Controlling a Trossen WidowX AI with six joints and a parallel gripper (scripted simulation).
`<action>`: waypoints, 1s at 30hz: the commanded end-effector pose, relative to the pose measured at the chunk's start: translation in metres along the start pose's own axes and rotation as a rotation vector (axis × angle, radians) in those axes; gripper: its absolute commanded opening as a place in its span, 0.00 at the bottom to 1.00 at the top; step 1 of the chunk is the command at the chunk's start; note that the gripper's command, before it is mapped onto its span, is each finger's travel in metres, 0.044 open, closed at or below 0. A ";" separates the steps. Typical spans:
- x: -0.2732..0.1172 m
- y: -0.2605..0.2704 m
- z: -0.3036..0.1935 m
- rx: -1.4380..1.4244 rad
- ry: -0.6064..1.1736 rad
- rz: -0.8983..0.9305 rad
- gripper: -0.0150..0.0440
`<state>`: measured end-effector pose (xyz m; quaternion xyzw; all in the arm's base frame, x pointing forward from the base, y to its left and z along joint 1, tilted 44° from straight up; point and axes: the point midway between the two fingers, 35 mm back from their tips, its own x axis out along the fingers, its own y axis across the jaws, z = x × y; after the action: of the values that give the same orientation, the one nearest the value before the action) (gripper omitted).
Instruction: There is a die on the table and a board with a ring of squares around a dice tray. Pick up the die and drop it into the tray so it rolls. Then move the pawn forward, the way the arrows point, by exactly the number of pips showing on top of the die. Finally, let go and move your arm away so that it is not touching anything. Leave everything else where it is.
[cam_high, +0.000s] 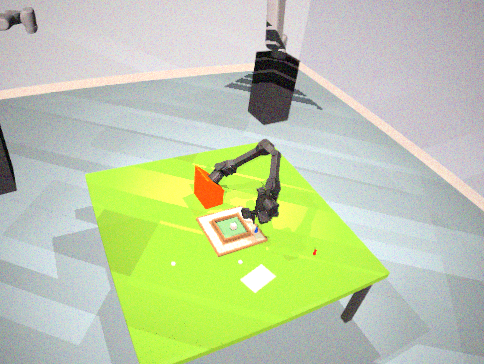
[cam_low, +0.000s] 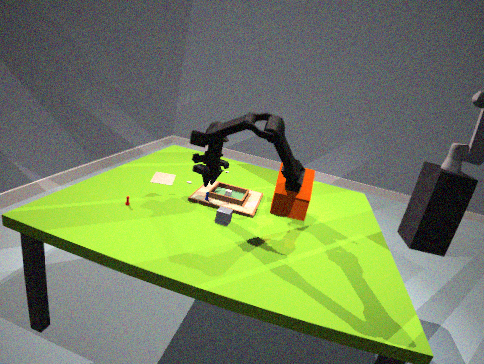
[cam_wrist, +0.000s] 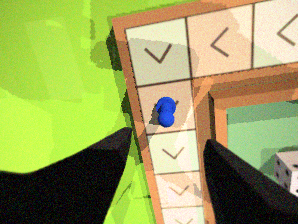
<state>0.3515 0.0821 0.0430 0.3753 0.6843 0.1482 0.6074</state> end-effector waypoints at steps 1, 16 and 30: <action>0.012 0.001 -0.002 -0.001 0.008 0.003 0.59; 0.031 0.001 -0.002 -0.001 0.008 0.003 0.59; 0.053 0.001 -0.003 -0.001 0.009 0.004 0.59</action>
<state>0.3514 0.1160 0.0107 0.3733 0.6845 0.1520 0.6075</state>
